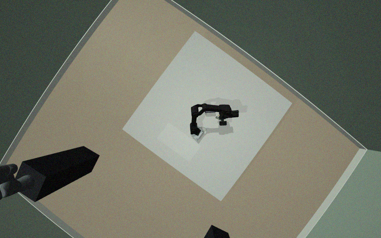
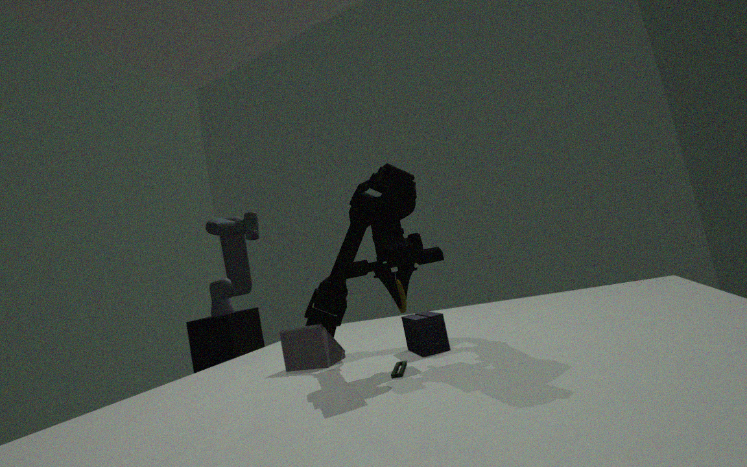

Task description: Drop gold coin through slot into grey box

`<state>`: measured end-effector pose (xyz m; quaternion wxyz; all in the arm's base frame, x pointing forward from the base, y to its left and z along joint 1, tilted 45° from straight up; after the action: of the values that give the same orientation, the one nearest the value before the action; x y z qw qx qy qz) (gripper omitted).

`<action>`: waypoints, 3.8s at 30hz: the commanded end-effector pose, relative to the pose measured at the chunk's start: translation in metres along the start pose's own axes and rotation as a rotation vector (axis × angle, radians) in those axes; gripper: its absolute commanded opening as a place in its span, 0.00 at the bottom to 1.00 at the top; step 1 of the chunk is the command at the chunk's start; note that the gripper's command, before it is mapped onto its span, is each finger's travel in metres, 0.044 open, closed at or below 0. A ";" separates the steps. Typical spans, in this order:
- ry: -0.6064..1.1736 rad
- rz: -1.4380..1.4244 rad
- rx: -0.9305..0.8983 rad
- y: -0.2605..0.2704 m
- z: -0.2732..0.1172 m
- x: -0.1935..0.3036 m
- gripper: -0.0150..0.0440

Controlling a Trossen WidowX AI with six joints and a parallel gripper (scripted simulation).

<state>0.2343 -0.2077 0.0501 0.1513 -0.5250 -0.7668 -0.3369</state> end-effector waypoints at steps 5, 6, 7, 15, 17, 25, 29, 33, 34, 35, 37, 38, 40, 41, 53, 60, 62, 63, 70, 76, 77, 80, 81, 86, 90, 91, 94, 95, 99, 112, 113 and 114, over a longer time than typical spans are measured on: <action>0.004 0.006 -0.003 0.012 0.000 0.017 0.25; 0.004 0.006 -0.003 0.014 0.000 0.019 0.25; 0.004 0.006 -0.003 0.015 0.000 0.021 0.25; 0.005 0.006 -0.004 0.026 0.000 0.039 0.25; 0.006 0.006 -0.004 0.029 0.000 0.043 0.25; 0.008 0.006 -0.005 0.038 0.000 0.061 0.25; 0.010 0.006 -0.006 0.042 0.001 0.070 0.25; 0.011 0.005 -0.006 0.046 0.001 0.079 0.25; 0.012 0.005 -0.006 0.047 0.002 0.082 0.25; 0.012 0.005 -0.007 0.048 0.002 0.084 0.25; 0.013 0.005 -0.007 0.050 0.002 0.089 0.25; 0.014 0.005 -0.007 0.051 0.002 0.091 0.25; 0.015 0.005 -0.007 0.052 0.003 0.094 0.25; 0.015 0.005 -0.007 0.052 0.003 0.094 0.25; 0.009 -0.001 -0.004 0.051 0.002 0.090 0.25; 0.010 0.007 -0.004 0.052 0.003 0.095 0.25; 0.010 0.009 -0.004 0.052 0.003 0.096 0.25; 0.010 0.010 -0.004 0.052 0.003 0.096 0.25; 0.008 0.003 -0.001 0.052 0.003 0.095 0.25; 0.008 0.003 -0.002 0.052 0.005 0.095 0.25; 0.008 0.004 -0.002 0.052 0.006 0.095 0.25; 0.008 0.007 -0.002 0.053 0.007 0.095 0.25; 0.008 0.008 -0.002 0.053 0.008 0.096 0.25; 0.008 0.010 -0.002 0.053 0.010 0.096 0.25; 0.008 0.010 -0.002 0.052 0.012 0.096 0.25; 0.008 0.010 -0.002 0.052 0.012 0.096 0.25; 0.008 0.009 -0.002 0.053 0.014 0.096 0.25; 0.008 0.009 -0.002 0.053 0.014 0.096 0.25; 0.008 0.009 -0.002 0.053 0.016 0.096 0.25; 0.008 0.009 -0.002 0.053 0.022 0.096 0.25; 0.005 0.004 0.001 0.053 0.020 0.096 0.30; 0.005 0.004 0.001 0.053 0.020 0.096 0.34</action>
<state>0.2460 -0.1150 0.1102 0.1548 -0.5260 -0.7652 -0.3375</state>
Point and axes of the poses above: the point midway between the two fingers, 35 mm back from their tips, its own z axis out along the fingers, its own y axis across the jaws, x = y × z, the point moved 6 cm from there along -z, back along the fingers, and after that the axes turned 7 degrees about z, right-handed, at the moved point
